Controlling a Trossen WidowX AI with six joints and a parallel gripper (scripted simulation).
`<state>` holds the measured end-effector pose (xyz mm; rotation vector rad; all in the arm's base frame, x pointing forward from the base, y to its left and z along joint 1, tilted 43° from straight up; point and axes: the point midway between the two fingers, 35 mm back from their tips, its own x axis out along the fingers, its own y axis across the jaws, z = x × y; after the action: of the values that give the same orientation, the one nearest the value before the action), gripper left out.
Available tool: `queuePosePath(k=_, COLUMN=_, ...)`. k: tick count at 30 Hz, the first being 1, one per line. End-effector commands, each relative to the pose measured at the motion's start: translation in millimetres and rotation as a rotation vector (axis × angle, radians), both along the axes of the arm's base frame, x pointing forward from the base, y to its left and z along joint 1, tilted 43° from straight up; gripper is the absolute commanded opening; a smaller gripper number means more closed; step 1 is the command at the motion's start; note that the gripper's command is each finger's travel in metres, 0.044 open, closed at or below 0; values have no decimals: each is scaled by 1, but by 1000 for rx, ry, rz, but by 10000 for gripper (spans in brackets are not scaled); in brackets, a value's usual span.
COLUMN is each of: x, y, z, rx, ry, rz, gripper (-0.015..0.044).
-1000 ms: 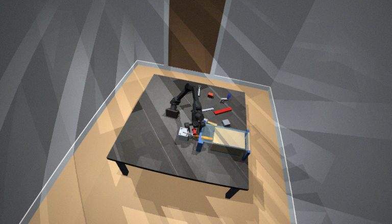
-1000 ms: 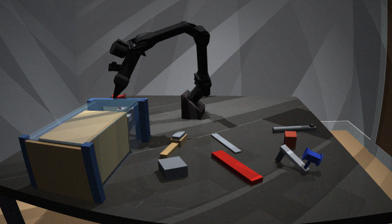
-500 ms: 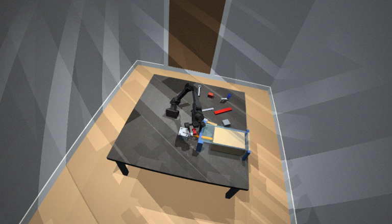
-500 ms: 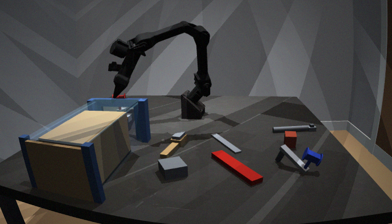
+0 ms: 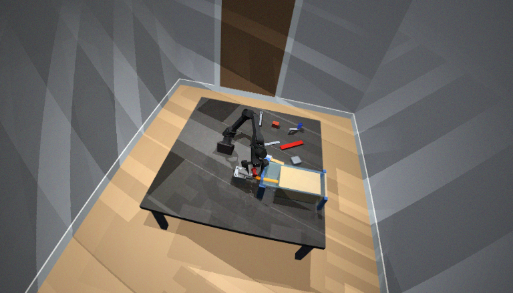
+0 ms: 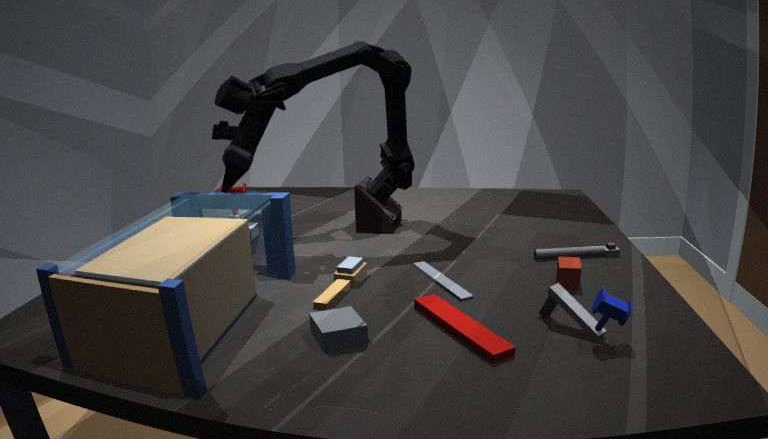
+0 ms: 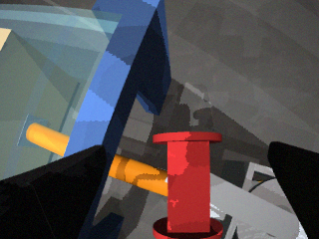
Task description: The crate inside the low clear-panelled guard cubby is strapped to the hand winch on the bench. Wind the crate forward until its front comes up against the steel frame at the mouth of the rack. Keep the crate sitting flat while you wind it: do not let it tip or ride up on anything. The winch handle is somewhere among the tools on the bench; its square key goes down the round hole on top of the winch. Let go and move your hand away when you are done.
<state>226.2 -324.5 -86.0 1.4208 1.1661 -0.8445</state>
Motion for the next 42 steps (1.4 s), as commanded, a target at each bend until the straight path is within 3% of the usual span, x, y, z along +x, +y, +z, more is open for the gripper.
queuePosePath(k=1, x=7, y=16, z=-14, rx=37, ry=14, rz=27, gripper=440)
queuePosePath(k=5, x=7, y=16, z=-14, rx=37, ry=14, rz=27, gripper=440)
queuePosePath(k=6, x=0, y=0, z=0, rx=0, ry=0, rz=0, gripper=414)
queuePosePath(k=19, x=0, y=0, z=0, rx=0, ry=0, rz=0, gripper=72)
queuePosePath(k=23, x=0, y=0, z=0, rx=0, ry=0, rz=0, gripper=44)
queuePosePath(k=25, x=0, y=0, z=0, rx=0, ry=0, rz=0, gripper=0)
queuePosePath(k=42, x=8, y=17, z=-14, rx=37, ry=14, rz=27, gripper=0)
